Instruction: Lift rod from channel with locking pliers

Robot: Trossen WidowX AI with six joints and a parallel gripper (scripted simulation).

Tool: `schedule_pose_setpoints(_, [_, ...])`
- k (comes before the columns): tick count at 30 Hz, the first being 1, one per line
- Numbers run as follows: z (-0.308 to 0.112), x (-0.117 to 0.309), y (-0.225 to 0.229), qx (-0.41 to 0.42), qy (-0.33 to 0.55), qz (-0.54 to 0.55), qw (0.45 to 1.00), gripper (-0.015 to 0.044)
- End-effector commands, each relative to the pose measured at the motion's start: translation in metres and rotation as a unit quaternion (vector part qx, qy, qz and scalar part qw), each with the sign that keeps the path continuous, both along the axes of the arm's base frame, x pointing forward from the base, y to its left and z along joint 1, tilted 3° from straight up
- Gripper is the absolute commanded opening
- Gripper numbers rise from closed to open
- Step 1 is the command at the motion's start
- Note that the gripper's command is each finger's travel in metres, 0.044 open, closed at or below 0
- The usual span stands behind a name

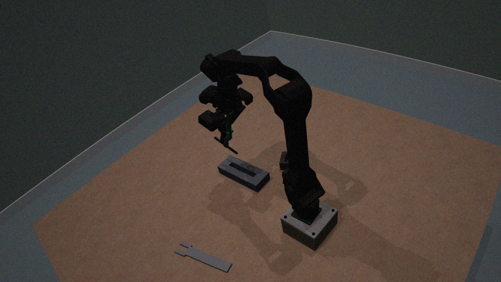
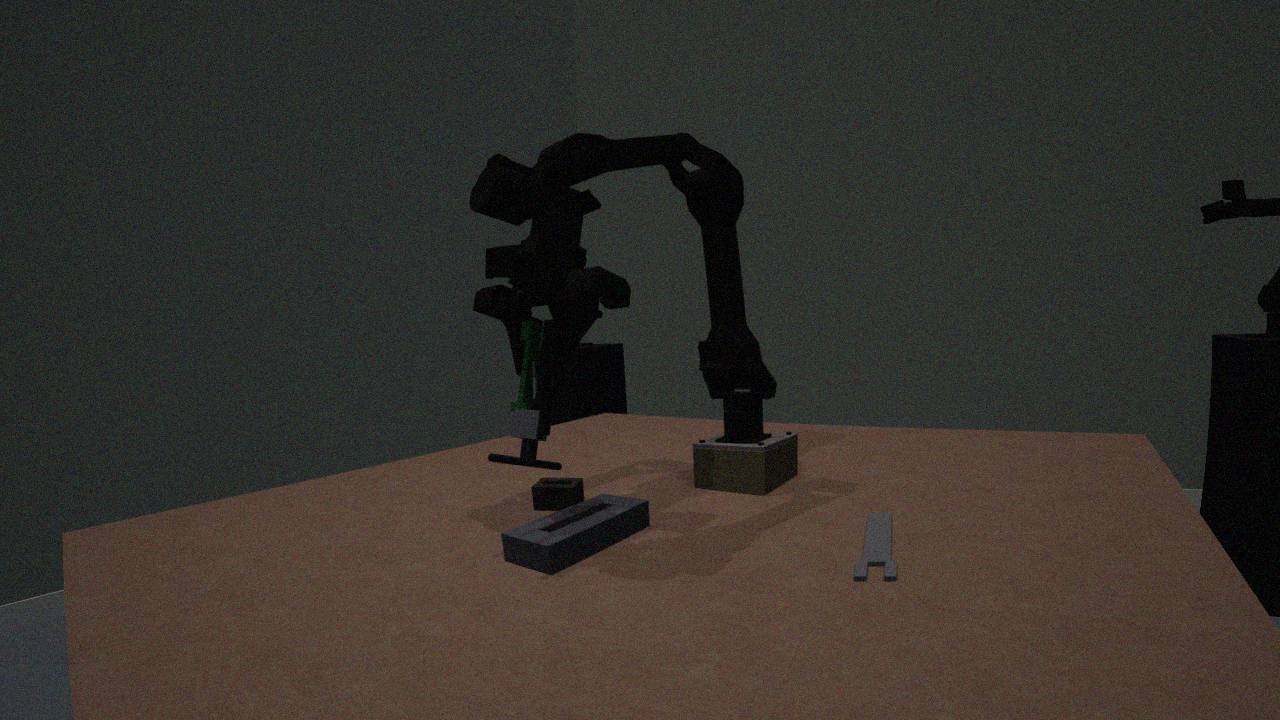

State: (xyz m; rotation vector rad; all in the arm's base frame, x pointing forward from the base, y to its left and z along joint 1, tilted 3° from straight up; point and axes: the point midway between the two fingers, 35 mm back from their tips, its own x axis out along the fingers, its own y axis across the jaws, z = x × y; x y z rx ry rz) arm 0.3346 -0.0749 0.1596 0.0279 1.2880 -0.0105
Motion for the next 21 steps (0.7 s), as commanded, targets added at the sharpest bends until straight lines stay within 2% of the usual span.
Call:
schedule_pose_setpoints(1, [0.010, 0.003, 0.000, -0.002, -0.021, 0.004, 1.000, 0.0105])
schedule_pose_setpoints(21, [0.029, 0.007, 0.001, -0.004, -0.065, 0.007, 0.998, 0.0105])
